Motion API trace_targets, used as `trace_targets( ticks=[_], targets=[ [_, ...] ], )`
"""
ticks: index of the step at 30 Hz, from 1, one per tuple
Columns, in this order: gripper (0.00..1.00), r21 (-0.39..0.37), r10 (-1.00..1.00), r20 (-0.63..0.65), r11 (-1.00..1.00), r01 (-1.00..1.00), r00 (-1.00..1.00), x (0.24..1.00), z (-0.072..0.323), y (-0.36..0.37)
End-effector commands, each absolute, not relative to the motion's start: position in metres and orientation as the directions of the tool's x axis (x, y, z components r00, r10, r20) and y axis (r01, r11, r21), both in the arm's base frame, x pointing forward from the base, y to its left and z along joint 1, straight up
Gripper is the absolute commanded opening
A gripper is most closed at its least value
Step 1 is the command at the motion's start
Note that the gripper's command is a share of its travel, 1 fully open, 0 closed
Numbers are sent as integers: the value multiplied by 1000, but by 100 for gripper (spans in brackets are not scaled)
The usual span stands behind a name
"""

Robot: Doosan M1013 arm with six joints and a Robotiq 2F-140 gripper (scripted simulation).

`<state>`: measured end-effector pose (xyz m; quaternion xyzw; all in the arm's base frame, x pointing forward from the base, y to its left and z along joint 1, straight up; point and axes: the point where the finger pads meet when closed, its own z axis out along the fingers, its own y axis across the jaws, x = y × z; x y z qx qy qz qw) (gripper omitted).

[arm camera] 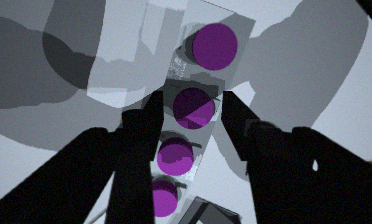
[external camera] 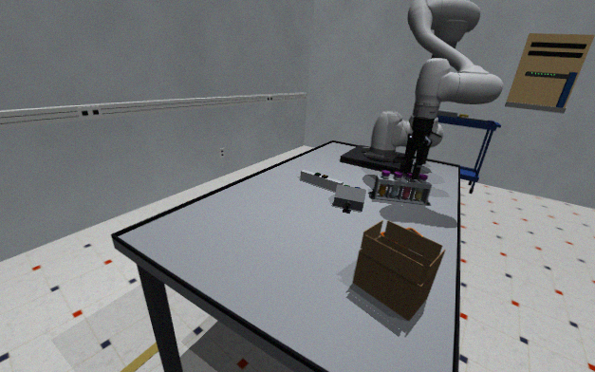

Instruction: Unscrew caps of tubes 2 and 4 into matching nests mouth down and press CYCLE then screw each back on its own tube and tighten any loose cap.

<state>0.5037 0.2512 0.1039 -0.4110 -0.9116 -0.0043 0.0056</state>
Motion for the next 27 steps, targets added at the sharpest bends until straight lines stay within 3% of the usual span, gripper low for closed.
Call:
trace_targets(
  ticks=[1, 13, 20, 21, 27],
  targets=[
    [41, 0, 884, -2, 468, 884, -468, 504, 105, 252],
    [41, 1, 995, -2, -105, 995, 105, 504, 105, 252],
    [41, 1, 995, -2, -105, 995, 105, 504, 105, 252],
    [30, 1, 995, -2, -105, 995, 105, 504, 105, 252],
    [30, 1, 995, -1, -104, 995, 104, 504, 105, 252]
  ],
)
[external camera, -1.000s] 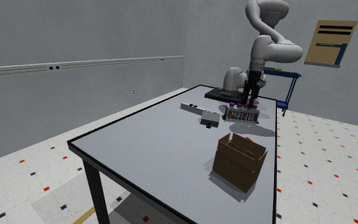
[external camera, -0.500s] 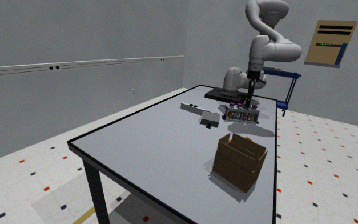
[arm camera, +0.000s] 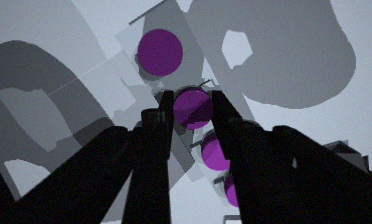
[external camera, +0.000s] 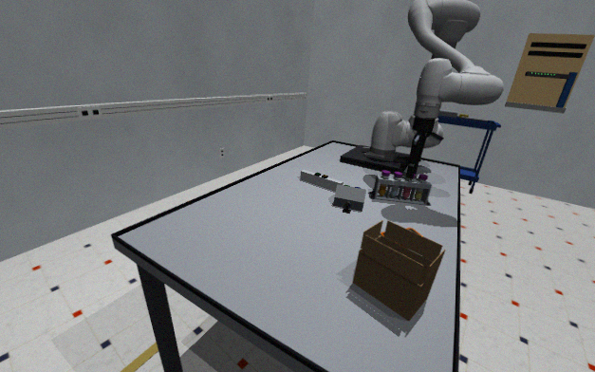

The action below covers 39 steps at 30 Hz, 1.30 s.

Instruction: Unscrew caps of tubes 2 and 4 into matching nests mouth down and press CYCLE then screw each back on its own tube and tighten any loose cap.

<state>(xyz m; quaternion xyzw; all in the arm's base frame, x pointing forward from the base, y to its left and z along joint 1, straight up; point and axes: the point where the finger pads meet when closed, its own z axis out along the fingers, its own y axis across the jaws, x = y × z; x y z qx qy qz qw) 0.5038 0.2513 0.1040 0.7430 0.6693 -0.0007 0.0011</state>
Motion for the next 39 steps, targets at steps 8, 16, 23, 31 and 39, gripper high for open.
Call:
trace_targets(
  ticks=[8, 16, 23, 31, 39],
  targets=[
    [30, 1, 995, -1, -104, 995, 104, 504, 105, 252],
    [30, 1, 957, -2, 291, 957, -291, 504, 105, 252],
    [30, 0, 828, -2, 561, 828, -561, 504, 105, 252],
    [30, -1, 588, -2, 809, 588, -809, 504, 105, 252],
    [41, -1, 588, -2, 809, 588, -809, 504, 105, 252]
  ],
)
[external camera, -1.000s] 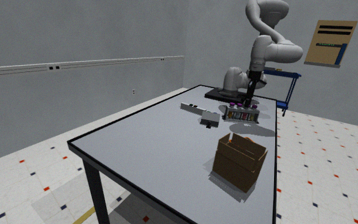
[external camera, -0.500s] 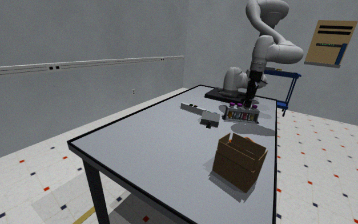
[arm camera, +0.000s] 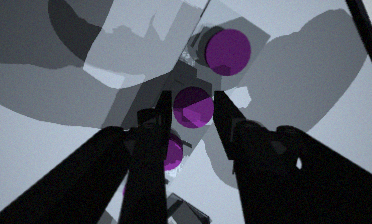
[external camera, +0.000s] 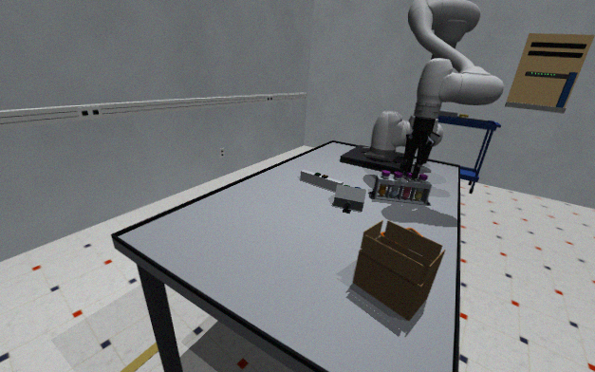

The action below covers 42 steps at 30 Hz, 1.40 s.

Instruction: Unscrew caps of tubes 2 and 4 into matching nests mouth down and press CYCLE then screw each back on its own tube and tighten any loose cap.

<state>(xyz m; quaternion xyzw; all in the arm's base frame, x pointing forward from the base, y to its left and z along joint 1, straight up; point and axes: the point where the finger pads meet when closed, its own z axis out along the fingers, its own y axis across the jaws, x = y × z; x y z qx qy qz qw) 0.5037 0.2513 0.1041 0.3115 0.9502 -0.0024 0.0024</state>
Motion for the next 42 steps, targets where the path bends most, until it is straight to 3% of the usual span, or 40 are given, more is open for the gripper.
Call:
trace_targets(
  ticks=[1, 12, 16, 19, 21, 27, 33, 34, 42],
  targets=[
    [41, -1, 588, -2, 809, 588, -809, 504, 105, 252],
    [41, -1, 588, -3, 809, 588, -809, 504, 105, 252],
    [41, 0, 808, -2, 589, 808, -589, 504, 105, 252],
    [41, 0, 831, -2, 557, 831, -557, 504, 105, 252],
    [41, 0, 920, -2, 393, 920, -393, 504, 105, 252],
    [41, 1, 988, -2, 156, 988, -156, 504, 105, 252],
    [41, 1, 988, -2, 156, 988, -156, 504, 105, 252],
    [30, 1, 988, -2, 156, 988, -156, 504, 105, 252],
    [30, 1, 988, -2, 157, 988, -157, 504, 105, 252]
  ],
)
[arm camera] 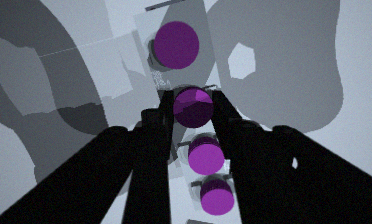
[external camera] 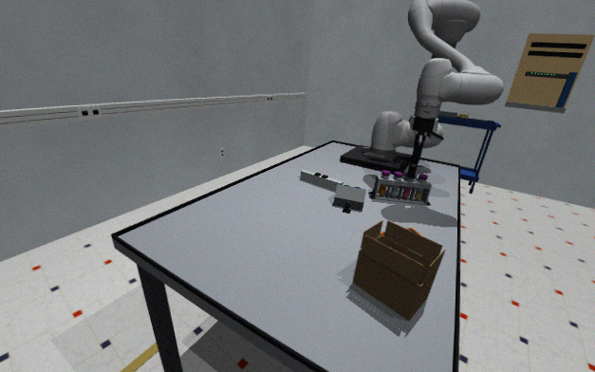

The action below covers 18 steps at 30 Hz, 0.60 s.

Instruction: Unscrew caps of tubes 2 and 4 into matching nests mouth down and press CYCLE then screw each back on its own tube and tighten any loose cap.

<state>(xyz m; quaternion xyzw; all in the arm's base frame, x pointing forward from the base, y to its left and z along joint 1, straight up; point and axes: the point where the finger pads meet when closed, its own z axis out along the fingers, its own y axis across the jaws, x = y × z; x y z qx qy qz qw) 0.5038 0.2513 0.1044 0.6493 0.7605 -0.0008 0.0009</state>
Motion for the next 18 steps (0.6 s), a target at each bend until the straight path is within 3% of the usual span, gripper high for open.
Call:
trace_targets(
  ticks=[1, 6, 18],
  targets=[
    [30, 1, 988, -2, 157, 988, -157, 504, 105, 252],
    [30, 1, 988, -2, 157, 988, -157, 504, 105, 252],
    [30, 0, 792, -2, 611, 792, -611, 504, 105, 252]
  ],
)
